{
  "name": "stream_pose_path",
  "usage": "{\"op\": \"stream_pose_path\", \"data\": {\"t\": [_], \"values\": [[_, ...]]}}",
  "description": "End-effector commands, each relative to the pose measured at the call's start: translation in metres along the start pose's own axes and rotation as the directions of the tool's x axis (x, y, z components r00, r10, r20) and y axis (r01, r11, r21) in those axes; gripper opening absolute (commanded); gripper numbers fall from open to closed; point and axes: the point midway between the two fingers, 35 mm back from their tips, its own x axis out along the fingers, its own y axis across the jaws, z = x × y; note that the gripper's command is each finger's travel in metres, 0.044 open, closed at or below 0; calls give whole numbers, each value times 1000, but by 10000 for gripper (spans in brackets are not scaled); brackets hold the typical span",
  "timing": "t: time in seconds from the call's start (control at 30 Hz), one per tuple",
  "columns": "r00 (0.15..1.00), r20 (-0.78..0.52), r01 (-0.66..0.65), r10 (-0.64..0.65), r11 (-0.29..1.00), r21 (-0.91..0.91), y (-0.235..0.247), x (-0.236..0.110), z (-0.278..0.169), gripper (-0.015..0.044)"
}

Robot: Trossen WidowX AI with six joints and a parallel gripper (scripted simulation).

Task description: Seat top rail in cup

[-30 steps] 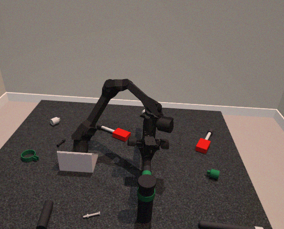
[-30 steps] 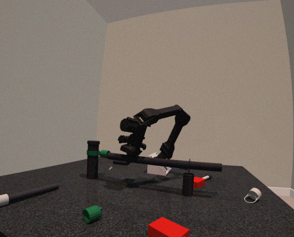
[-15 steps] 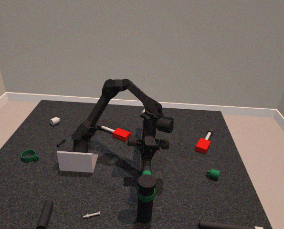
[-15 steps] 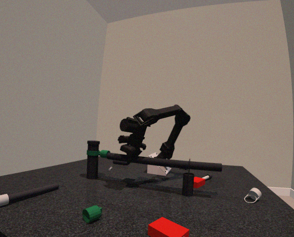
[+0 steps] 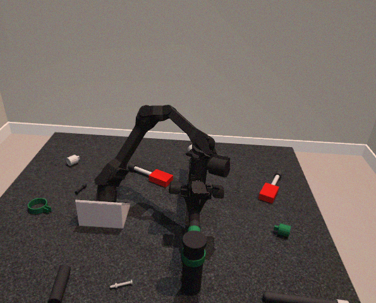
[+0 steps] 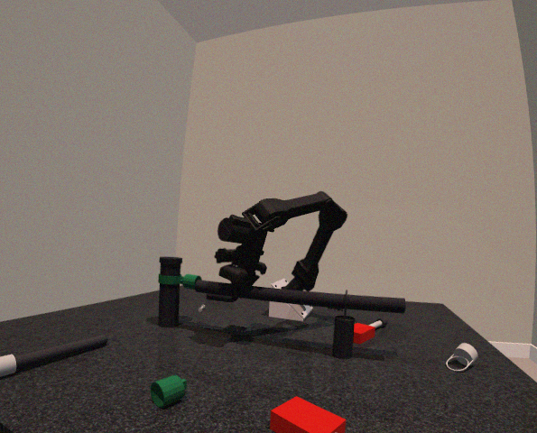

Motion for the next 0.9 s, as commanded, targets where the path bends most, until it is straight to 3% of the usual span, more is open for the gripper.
{"op": "stream_pose_path", "data": {"t": [0.0, 0.87], "values": [[1000, 11, -7, 7, 1000, 2, 0, -4, 10, 0], [1000, 12, -7, 7, 1000, 2, 0, -14, 20, 0]]}}
